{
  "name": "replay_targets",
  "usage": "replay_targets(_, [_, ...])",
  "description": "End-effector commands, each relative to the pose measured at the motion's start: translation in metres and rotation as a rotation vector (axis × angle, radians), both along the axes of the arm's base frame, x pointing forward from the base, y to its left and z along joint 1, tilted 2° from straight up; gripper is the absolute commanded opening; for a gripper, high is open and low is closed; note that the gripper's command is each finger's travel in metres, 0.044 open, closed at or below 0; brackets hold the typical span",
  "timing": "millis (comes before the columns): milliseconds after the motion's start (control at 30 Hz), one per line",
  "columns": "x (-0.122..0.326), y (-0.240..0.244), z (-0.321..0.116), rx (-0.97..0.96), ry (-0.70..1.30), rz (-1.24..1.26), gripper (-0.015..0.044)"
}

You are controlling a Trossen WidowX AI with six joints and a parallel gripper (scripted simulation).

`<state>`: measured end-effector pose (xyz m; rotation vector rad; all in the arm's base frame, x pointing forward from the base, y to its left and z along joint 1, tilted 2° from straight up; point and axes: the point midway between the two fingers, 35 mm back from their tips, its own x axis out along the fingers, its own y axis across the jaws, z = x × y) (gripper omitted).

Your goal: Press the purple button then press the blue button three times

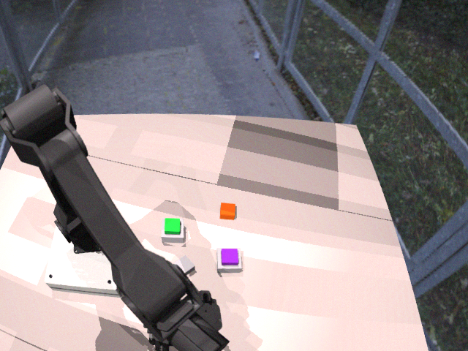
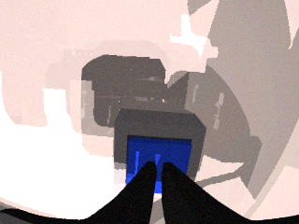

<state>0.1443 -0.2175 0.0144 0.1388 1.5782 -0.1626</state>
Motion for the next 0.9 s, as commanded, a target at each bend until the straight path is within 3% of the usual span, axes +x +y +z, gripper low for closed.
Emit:
replay_targets(0, [-0.001, 0.000, -0.002, 0.000, 0.004, 0.005, 0.0020])
replay_targets(367, [-0.001, 0.000, -0.002, 0.000, 0.004, 0.005, 0.0020])
replay_targets(500, [0.000, 0.000, 0.030, 0.000, 0.003, 0.004, 0.0020])
replay_targets(633, [0.000, 0.001, 0.033, 0.000, 0.003, 0.005, 0.0020])
replay_targets(867, [0.047, 0.027, 0.040, -0.009, -0.012, 0.030, 0.0204])
